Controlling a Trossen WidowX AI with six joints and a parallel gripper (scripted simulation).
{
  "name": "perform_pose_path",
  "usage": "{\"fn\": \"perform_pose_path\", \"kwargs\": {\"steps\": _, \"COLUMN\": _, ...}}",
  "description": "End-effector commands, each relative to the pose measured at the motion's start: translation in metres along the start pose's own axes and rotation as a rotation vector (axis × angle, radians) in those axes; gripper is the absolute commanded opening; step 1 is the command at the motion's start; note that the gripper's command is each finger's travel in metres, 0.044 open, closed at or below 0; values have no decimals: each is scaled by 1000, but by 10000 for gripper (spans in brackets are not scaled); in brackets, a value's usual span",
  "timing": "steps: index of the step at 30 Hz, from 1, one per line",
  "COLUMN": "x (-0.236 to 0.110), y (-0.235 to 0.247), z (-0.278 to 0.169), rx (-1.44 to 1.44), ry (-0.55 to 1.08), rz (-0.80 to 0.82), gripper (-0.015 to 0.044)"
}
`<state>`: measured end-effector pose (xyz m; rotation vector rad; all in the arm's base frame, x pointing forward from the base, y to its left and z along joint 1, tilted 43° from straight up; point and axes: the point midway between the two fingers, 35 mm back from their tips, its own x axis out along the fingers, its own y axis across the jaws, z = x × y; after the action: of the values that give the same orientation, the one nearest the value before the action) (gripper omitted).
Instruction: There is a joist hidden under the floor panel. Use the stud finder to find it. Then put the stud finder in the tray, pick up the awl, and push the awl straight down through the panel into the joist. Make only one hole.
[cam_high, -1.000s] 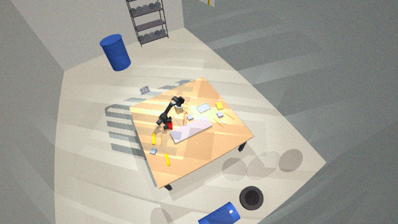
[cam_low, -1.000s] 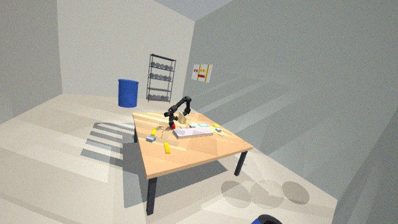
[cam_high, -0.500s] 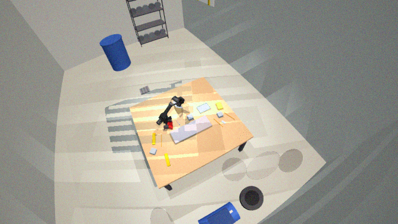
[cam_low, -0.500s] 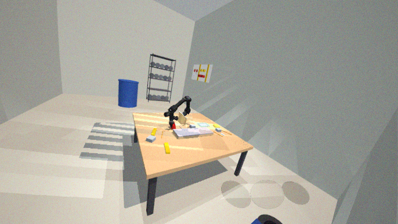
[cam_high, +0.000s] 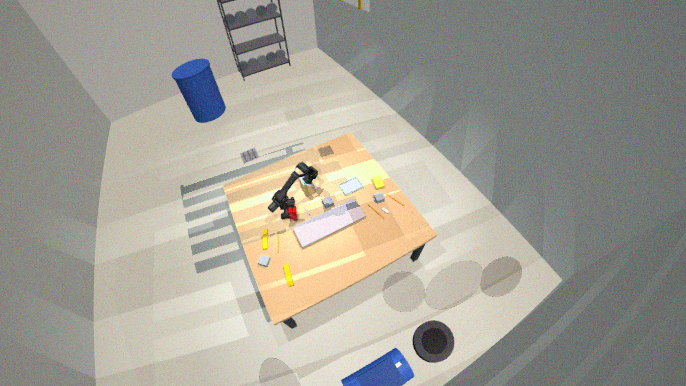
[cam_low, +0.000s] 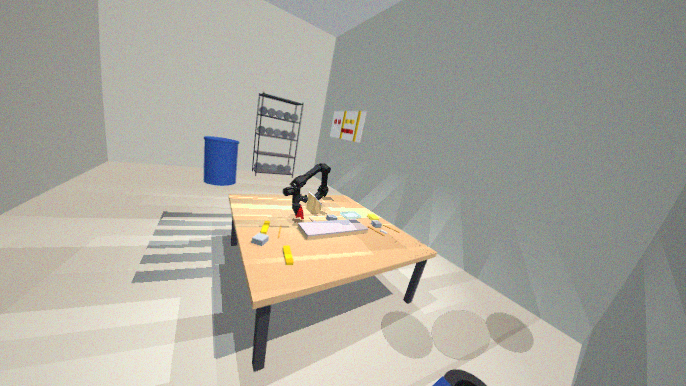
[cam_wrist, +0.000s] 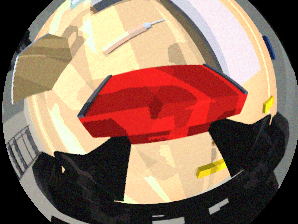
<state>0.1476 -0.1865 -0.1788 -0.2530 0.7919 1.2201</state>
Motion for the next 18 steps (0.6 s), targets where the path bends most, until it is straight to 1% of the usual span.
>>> {"fn": "perform_pose_path", "kwargs": {"steps": 1, "x": -15, "y": -3, "z": -1, "rx": -9, "ry": 15, "rz": -13, "gripper": 0}}
{"fn": "perform_pose_path", "kwargs": {"steps": 9, "x": -15, "y": -3, "z": -1, "rx": -9, "ry": 19, "rz": -12, "gripper": 0}}
{"fn": "perform_pose_path", "kwargs": {"steps": 18, "x": -13, "y": -2, "z": 1, "rx": -7, "ry": 60, "rz": -8, "gripper": 0}}
